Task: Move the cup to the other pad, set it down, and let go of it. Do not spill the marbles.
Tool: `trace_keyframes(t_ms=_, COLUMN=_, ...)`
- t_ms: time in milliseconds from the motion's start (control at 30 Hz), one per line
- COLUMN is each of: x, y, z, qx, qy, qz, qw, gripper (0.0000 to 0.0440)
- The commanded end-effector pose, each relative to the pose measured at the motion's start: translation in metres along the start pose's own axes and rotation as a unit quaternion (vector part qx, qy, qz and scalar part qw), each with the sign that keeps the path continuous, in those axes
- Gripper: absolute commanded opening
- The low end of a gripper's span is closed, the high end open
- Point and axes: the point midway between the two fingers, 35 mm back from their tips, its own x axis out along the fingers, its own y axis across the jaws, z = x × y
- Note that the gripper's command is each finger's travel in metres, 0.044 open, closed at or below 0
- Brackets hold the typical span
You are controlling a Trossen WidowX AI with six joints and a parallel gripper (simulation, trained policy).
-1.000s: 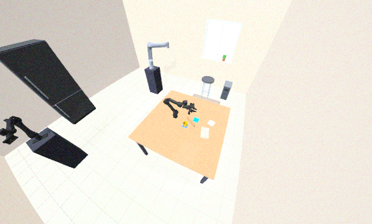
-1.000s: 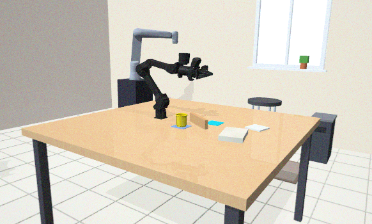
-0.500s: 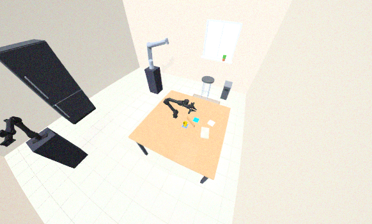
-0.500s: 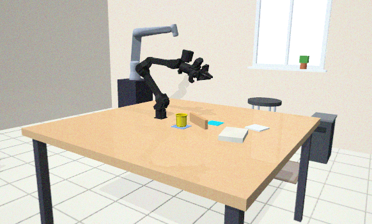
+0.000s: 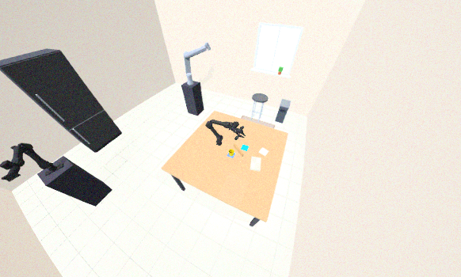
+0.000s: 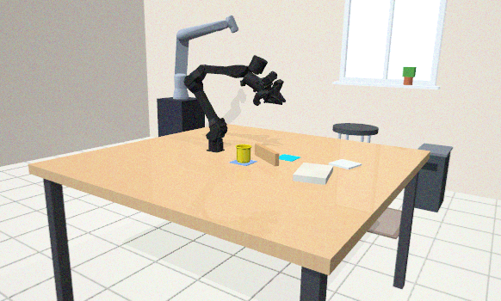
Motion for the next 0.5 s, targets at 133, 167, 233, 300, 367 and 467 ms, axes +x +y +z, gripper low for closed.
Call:
trace_keyframes(t_ms=133, x=0.003, y=0.001, z=-0.011, qx=0.013, qy=0.064, qz=-0.017, qw=0.998, gripper=0.0109)
trace_keyframes(t_ms=167, x=0.003, y=0.001, z=-0.013, qx=0.014, qy=0.072, qz=-0.020, qw=0.997, gripper=0.0110)
trace_keyframes(t_ms=233, x=0.003, y=0.000, z=-0.016, qx=0.015, qy=0.089, qz=-0.026, qw=0.996, gripper=0.0114)
trace_keyframes(t_ms=300, x=0.003, y=-0.001, z=-0.019, qx=0.016, qy=0.105, qz=-0.032, qw=0.994, gripper=0.0118)
trace_keyframes(t_ms=367, x=0.002, y=-0.002, z=-0.023, qx=0.016, qy=0.120, qz=-0.038, qw=0.992, gripper=0.0121)
trace_keyframes(t_ms=467, x=0.002, y=-0.003, z=-0.027, qx=0.017, qy=0.144, qz=-0.049, qw=0.988, gripper=0.0125)
